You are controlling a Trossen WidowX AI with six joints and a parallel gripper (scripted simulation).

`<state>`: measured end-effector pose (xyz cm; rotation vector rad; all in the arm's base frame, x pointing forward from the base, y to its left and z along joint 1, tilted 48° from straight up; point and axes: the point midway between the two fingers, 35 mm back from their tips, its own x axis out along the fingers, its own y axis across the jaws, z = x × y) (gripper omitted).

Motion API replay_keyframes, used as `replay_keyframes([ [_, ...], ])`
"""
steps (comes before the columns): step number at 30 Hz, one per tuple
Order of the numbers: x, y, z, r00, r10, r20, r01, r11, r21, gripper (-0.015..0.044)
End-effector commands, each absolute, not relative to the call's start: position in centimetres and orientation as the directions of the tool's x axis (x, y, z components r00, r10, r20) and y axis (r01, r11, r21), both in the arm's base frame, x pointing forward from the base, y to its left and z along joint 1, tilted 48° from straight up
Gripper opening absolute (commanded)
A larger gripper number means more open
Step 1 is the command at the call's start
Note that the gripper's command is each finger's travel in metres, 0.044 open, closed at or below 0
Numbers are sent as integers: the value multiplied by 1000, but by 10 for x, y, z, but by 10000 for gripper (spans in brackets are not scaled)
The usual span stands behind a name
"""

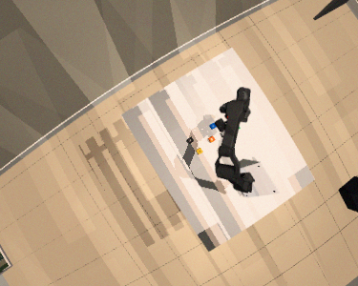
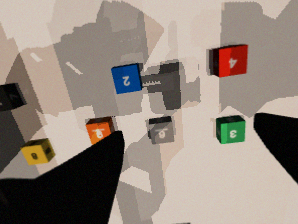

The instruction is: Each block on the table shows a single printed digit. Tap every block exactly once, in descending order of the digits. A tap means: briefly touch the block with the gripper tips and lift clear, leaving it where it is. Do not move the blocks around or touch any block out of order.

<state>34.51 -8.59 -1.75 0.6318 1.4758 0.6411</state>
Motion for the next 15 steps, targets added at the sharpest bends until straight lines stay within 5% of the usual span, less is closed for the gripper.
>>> replay_keyframes([
  [1,329,-54,18,5,728,-685,-5,685,728,400],
  [11,291,-9,55,1,734,-679,-4,679,734,400],
  [15,294,21,26,3,732,-681,-4,681,732,295],
])
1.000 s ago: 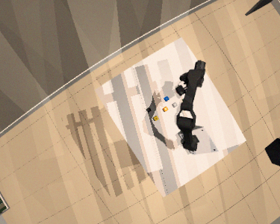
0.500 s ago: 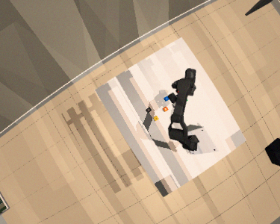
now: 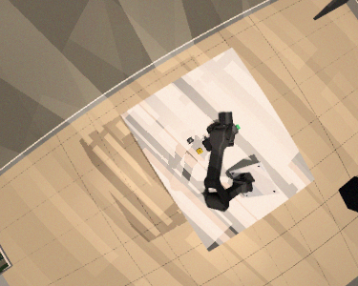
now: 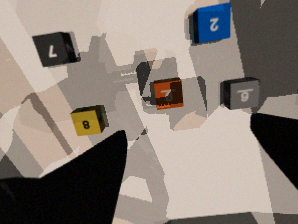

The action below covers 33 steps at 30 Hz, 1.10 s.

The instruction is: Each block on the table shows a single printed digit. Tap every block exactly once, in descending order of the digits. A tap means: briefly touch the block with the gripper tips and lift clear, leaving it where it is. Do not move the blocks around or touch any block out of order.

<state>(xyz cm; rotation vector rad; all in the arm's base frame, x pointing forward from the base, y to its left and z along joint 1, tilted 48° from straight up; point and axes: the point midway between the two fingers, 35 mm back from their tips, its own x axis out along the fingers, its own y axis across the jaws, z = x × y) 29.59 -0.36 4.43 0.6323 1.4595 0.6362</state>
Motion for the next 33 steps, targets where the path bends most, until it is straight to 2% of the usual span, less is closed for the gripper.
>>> replay_keyframes([
  [1,293,34,15,3,733,-680,-4,680,733,269],
  [10,291,51,0,2,736,-676,-5,676,736,32],
  [11,291,51,0,2,736,-676,-5,676,736,20],
  [33,291,66,-13,2,737,-676,-5,676,737,20],
])
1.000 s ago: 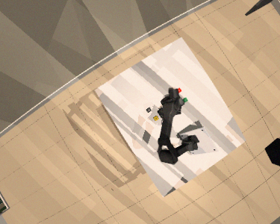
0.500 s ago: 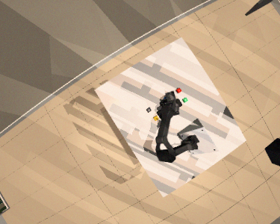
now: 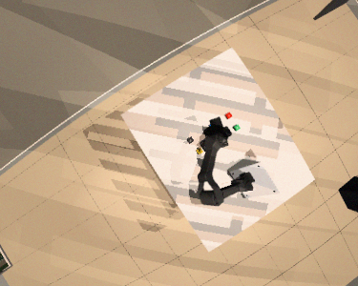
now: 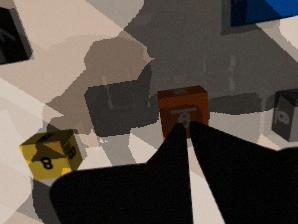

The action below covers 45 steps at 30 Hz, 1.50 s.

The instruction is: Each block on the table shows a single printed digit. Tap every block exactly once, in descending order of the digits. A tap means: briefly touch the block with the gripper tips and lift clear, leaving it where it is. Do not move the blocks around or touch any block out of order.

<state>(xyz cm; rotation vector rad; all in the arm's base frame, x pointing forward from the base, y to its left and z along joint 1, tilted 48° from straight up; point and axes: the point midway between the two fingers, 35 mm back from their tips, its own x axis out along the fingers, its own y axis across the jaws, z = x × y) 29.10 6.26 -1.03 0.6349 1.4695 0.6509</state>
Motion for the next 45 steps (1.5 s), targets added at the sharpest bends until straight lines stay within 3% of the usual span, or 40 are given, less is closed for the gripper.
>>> replay_keyframes([
  [1,291,67,-14,2,737,-676,-5,676,737,20],
  [20,291,49,2,2,736,-677,-5,677,736,20],
  [27,291,-9,55,1,734,-679,-4,679,734,20],
  [33,291,-7,57,1,733,-680,-4,680,733,20],
  [40,278,62,132,1,737,-676,-3,676,737,20],
  [45,277,64,134,1,737,-676,-3,676,737,20],
])
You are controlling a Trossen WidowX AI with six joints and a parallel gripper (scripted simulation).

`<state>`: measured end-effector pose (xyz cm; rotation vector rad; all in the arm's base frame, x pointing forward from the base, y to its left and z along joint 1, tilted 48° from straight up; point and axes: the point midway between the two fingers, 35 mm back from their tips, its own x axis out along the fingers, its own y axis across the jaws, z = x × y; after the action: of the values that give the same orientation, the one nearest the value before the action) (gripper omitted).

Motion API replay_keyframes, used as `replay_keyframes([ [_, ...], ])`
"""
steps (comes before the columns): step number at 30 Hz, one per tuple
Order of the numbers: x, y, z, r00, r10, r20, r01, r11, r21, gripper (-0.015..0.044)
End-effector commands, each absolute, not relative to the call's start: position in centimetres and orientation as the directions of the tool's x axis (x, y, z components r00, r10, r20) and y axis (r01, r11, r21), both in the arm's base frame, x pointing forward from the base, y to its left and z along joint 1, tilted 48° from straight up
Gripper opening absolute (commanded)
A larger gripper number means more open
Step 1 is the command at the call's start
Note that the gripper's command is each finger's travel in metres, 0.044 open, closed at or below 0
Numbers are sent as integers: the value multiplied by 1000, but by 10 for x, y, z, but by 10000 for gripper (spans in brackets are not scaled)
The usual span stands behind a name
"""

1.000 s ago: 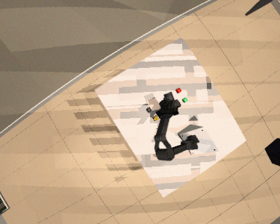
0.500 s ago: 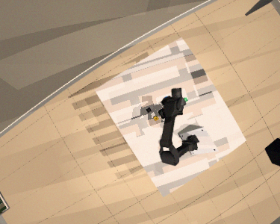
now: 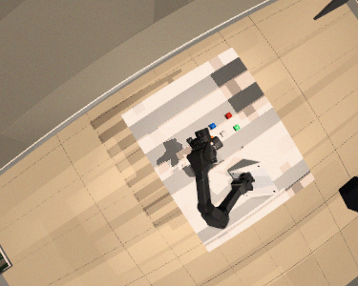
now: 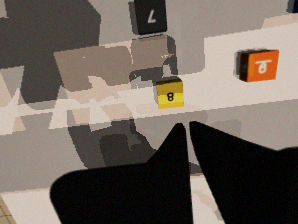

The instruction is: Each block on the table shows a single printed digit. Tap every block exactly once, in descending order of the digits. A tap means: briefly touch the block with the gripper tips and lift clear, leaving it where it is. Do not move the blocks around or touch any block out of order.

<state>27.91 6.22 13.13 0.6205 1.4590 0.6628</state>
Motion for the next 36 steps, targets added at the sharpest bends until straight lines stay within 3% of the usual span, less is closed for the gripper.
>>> replay_keyframes([
  [1,277,64,134,1,737,-676,-3,676,737,20],
  [8,277,122,82,2,739,-673,-4,673,739,20],
  [36,276,147,60,1,741,-672,-4,672,741,20],
])
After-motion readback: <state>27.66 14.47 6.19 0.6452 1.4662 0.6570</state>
